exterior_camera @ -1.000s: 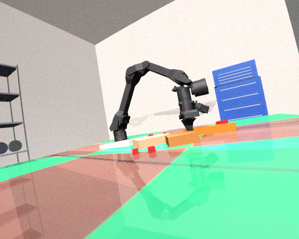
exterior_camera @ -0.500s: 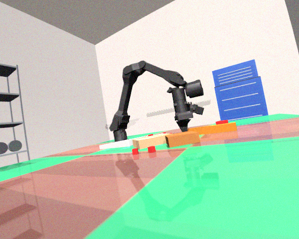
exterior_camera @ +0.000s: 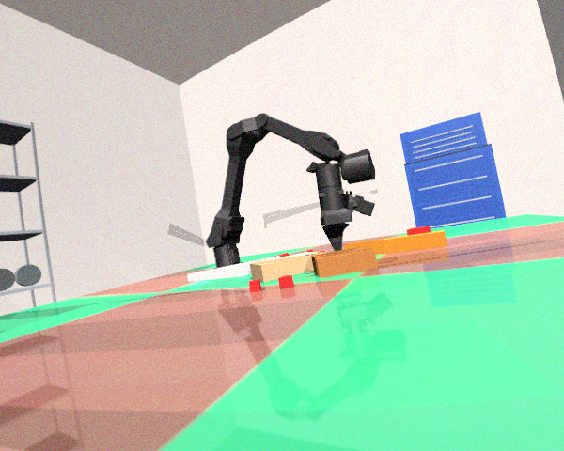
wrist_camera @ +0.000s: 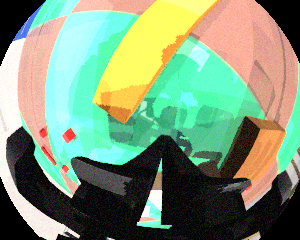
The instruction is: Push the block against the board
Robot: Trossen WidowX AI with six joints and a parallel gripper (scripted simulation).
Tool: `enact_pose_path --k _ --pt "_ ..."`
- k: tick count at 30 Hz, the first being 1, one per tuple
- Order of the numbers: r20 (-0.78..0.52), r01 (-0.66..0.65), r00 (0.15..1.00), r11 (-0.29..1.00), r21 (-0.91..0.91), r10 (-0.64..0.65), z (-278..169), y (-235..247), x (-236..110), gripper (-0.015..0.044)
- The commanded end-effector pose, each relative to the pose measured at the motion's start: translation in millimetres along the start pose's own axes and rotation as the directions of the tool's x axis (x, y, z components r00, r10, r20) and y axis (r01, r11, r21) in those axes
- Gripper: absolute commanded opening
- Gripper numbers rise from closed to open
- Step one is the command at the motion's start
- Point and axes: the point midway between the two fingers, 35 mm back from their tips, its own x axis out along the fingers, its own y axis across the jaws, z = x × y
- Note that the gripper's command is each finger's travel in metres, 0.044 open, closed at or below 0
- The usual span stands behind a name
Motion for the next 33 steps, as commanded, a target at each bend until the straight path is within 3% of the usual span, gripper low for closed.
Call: enact_pose_path --k 1,8,21,26,31,33 --pt "0.035 0.018 0.999 1.000 -0.005 -0.018 4 -1 -41 0.0000" --pt "0.047 0.021 0.999 1.000 -0.022 -0.020 4 -2 -43 0.0000" --pt "0.033 0.032 0.999 0.900 -0.435 -0.019 -30 -16 -43 0.0000" --pt "0.032 0.032 0.999 0.890 -0.455 -0.019 -32 -17 -43 0.0000" --pt "0.032 0.032 0.999 0.890 -0.455 -0.019 -30 -18 9 0.0000" --pt "0.032 0.032 0.999 0.890 -0.455 -0.019 -30 -18 12 0.0000"
